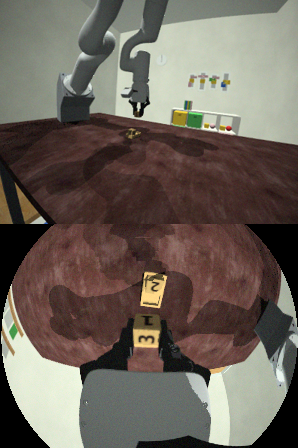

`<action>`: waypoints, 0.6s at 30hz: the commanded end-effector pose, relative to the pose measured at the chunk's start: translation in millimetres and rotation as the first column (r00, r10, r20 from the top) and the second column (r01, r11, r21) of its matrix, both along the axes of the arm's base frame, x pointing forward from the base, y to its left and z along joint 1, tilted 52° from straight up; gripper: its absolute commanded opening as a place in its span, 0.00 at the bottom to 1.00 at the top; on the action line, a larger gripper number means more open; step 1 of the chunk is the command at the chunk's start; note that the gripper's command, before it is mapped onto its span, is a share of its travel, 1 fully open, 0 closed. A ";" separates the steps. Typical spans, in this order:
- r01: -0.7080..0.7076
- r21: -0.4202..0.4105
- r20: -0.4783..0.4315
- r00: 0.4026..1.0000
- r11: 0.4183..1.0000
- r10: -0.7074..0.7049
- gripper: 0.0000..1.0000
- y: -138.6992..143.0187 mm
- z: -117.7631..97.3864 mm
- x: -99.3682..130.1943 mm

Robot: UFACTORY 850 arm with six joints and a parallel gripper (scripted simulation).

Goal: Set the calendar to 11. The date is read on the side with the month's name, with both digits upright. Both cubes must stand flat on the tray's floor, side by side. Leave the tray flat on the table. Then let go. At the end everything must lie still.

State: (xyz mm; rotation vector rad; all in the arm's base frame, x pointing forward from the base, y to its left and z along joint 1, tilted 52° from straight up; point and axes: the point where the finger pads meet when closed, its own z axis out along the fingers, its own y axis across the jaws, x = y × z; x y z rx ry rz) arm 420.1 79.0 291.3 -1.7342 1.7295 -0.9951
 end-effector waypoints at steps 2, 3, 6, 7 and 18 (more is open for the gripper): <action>-0.066 -0.095 -0.028 0.998 0.993 0.063 0.29 0.1 8.4 8.8; -0.087 -0.124 -0.037 0.996 0.988 0.083 0.29 0.1 11.0 11.6; -0.137 -0.188 -0.059 0.990 0.973 0.128 0.29 0.1 17.1 17.9; -0.165 -0.222 -0.073 0.986 0.961 0.152 0.29 0.1 20.5 21.4; -0.325 -0.398 -0.166 0.945 0.858 0.281 0.29 0.2 40.5 41.0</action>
